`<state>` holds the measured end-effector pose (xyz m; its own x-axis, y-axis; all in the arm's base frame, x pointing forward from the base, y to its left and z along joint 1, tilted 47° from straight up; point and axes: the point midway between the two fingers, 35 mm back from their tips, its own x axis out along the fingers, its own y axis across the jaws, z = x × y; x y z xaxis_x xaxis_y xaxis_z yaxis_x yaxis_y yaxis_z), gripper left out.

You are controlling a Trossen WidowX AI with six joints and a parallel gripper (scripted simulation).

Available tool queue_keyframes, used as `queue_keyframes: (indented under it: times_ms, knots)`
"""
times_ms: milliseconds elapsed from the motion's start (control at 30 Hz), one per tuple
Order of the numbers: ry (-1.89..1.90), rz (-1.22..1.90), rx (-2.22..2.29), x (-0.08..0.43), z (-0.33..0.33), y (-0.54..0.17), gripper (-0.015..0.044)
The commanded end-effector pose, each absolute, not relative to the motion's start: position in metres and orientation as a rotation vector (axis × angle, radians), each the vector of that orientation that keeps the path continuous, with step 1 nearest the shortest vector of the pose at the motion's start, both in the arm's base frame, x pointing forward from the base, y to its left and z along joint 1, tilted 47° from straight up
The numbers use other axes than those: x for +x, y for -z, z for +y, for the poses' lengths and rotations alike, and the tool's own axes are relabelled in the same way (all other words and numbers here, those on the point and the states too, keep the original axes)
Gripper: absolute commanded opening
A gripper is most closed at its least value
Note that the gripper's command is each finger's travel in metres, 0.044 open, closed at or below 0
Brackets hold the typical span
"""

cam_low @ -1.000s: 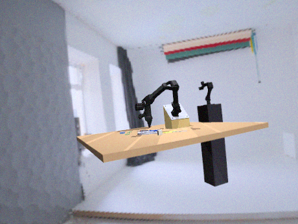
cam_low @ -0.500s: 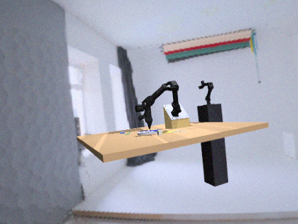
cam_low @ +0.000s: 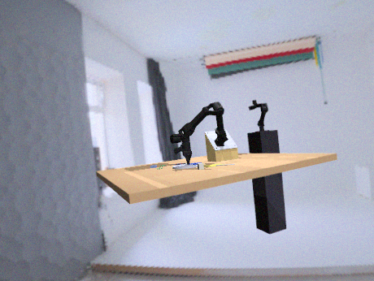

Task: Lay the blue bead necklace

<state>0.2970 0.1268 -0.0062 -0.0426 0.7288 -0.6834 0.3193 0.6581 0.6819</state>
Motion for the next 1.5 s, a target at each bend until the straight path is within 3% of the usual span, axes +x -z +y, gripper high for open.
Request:
queue_keyframes:
  times_ms: [0, 1467]
  knots:
    - [-0.412, 1.634, 0.873, 0.297, 0.127, 0.006, 0.0015]
    - [-0.409, 1.638, 0.878, 0.298, 0.108, -0.011, 0.0]
